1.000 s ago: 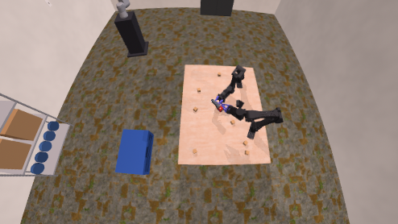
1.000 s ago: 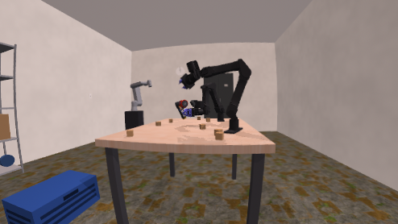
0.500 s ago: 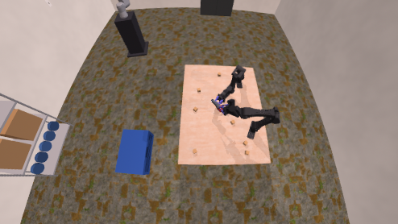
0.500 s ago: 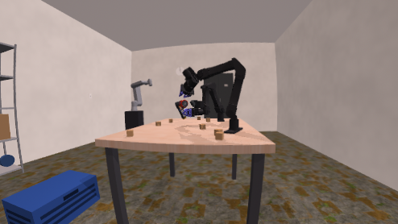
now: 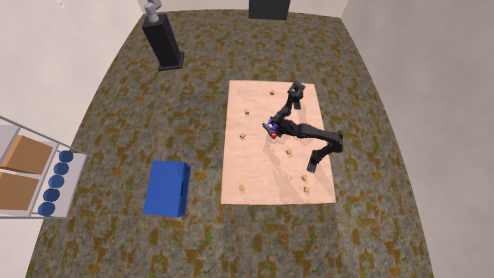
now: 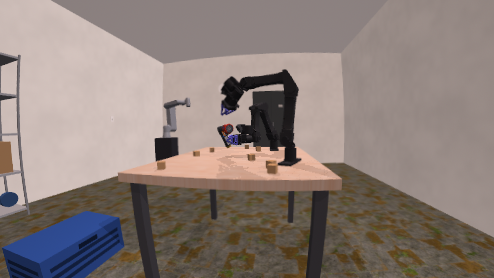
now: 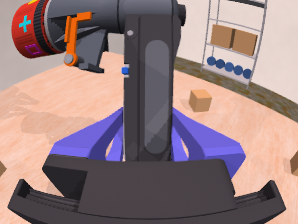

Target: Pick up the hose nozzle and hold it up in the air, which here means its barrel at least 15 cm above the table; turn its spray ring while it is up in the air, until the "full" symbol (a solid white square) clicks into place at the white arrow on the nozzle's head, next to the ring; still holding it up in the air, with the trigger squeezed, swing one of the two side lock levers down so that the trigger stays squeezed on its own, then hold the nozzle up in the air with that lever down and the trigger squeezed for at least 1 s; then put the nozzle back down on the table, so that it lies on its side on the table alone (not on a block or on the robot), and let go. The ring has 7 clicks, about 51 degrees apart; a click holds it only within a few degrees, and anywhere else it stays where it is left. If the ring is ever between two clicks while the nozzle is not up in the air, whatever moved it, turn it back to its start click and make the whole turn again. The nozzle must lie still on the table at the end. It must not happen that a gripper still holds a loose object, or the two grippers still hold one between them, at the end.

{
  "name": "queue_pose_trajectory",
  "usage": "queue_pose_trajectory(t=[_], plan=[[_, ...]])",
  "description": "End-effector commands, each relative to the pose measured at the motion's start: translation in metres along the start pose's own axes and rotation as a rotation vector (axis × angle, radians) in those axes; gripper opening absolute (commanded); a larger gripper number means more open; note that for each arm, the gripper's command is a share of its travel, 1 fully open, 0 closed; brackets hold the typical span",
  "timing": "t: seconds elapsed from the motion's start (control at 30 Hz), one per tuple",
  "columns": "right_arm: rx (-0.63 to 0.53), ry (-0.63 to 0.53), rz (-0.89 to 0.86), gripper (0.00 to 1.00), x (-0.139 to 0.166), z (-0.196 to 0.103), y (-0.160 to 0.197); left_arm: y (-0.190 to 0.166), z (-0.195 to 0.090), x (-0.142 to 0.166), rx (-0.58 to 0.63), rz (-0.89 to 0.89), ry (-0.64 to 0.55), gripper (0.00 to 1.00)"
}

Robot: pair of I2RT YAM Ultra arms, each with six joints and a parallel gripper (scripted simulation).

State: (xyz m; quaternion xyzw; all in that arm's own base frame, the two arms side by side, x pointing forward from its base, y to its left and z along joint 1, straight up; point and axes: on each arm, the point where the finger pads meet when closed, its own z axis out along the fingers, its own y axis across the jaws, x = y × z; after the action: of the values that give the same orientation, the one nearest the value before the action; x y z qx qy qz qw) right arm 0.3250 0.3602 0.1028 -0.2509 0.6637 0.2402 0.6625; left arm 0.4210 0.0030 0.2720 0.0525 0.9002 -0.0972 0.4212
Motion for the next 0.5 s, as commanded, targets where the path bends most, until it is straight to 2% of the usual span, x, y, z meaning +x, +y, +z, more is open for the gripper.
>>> queue_pose_trajectory(t=[0.0, 0.03, 0.07, 0.13, 0.47], plan=[[-0.005, -0.163, 0.043, 0.35, -0.052, 0.005, 0.004, -0.002, 0.003, 0.008, -0.072, -0.235, 0.113, 0.37], [-0.005, -0.163, 0.043, 0.35, -0.052, 0.005, 0.004, -0.004, 0.007, 0.016, -0.08, -0.258, 0.132, 0.37], [-0.005, -0.163, 0.043, 0.35, -0.052, 0.005, 0.004, -0.006, 0.0, -0.002, -0.095, -0.301, 0.113, 0.37], [-0.005, -0.163, 0.043, 0.35, -0.052, 0.005, 0.004, -0.006, 0.0, -0.002, -0.095, -0.301, 0.113, 0.37], [-0.005, -0.163, 0.043, 0.35, -0.052, 0.005, 0.004, -0.023, 0.012, 0.018, -0.287, -0.679, 0.257, 0.37]])
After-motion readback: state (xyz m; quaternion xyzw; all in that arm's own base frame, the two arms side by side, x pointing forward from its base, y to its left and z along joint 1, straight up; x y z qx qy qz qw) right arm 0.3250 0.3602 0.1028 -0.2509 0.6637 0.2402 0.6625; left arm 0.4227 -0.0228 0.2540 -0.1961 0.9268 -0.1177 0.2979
